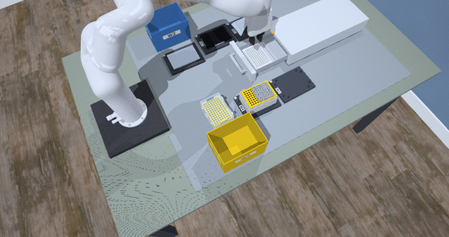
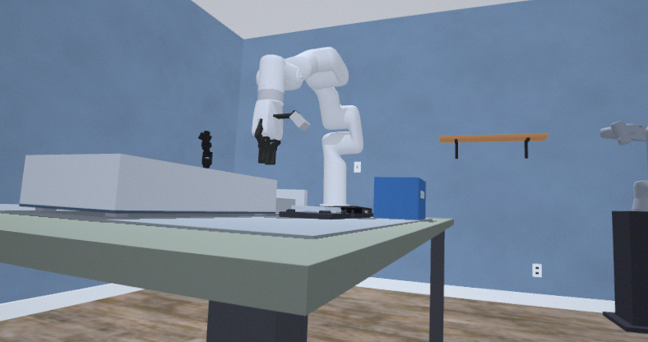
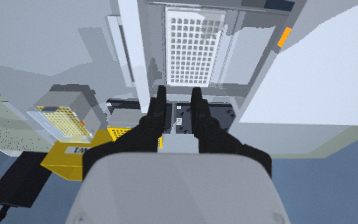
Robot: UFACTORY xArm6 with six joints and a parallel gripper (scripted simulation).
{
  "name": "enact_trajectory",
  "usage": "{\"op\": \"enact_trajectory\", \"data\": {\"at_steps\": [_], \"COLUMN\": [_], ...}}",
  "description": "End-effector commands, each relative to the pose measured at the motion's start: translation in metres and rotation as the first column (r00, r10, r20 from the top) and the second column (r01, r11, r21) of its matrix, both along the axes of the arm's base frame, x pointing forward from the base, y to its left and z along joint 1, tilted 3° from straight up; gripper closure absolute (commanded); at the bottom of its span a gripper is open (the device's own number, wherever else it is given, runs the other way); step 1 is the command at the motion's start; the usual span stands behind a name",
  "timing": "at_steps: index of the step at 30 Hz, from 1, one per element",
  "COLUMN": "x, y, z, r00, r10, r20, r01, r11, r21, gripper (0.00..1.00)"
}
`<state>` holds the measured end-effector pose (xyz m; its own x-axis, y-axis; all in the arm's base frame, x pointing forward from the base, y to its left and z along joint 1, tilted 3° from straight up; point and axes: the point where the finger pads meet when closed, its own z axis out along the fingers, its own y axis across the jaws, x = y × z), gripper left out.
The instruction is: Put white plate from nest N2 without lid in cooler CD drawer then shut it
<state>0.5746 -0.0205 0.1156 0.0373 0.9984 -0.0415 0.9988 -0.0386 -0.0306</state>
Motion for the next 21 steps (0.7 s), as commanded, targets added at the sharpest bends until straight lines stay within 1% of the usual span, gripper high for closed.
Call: {"op": "enact_trajectory", "data": {"at_steps": [1,10,12,21], "x": [-0.017,-0.062,-0.062,-0.107], "y": [0.001,0.002,0.002,0.004], "z": [0.0,-0.005,-0.005,-0.011], "r00": [1.0,1.0,1.0,1.0], "r10": [0.0,0.0,0.0,0.0], "r20": [0.008,0.008,0.008,0.008], "r01": [0.0,0.0,0.0,0.0], "r11": [1.0,1.0,1.0,1.0], "r21": [0.0,0.0,0.0,0.0], "gripper": [1.0,1.0,1.0,1.0]}}
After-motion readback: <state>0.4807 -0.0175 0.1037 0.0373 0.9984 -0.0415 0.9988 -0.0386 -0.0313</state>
